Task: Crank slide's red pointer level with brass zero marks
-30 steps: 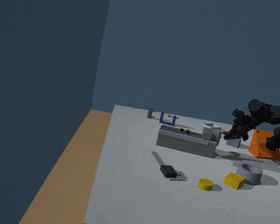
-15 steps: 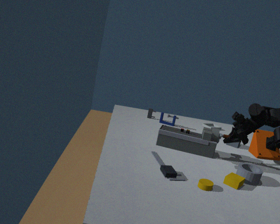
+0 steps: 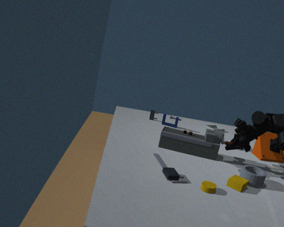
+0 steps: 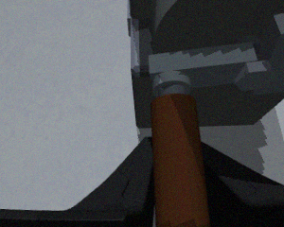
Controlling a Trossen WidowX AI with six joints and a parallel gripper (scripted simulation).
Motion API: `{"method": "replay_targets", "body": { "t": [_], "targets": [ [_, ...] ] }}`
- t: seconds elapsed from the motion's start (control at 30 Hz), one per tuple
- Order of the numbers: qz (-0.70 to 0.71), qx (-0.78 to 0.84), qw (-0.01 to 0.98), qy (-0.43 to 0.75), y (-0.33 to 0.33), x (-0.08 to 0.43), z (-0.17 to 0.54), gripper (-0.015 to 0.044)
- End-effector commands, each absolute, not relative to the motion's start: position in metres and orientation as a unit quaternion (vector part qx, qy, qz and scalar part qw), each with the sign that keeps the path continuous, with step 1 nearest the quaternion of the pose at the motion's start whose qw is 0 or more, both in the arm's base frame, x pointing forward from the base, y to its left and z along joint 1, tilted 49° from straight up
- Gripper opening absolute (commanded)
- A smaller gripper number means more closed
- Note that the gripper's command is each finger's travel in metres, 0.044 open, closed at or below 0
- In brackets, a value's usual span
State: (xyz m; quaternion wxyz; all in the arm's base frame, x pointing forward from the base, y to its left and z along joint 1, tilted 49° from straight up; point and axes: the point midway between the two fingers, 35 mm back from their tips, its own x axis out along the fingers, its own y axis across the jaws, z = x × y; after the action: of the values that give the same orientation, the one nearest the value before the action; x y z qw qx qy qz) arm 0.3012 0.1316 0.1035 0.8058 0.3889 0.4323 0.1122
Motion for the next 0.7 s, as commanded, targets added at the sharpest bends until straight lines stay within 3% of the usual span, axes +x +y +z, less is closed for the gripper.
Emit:
{"method": "replay_targets", "body": {
  "t": [0.0,0.67],
  "targets": [
    [0.115,0.388,0.805,0.434,0.138,0.300,0.096,0.0000],
    [0.115,0.388,0.805,0.434,0.137,0.295,0.072,0.0000]
  ]
}}
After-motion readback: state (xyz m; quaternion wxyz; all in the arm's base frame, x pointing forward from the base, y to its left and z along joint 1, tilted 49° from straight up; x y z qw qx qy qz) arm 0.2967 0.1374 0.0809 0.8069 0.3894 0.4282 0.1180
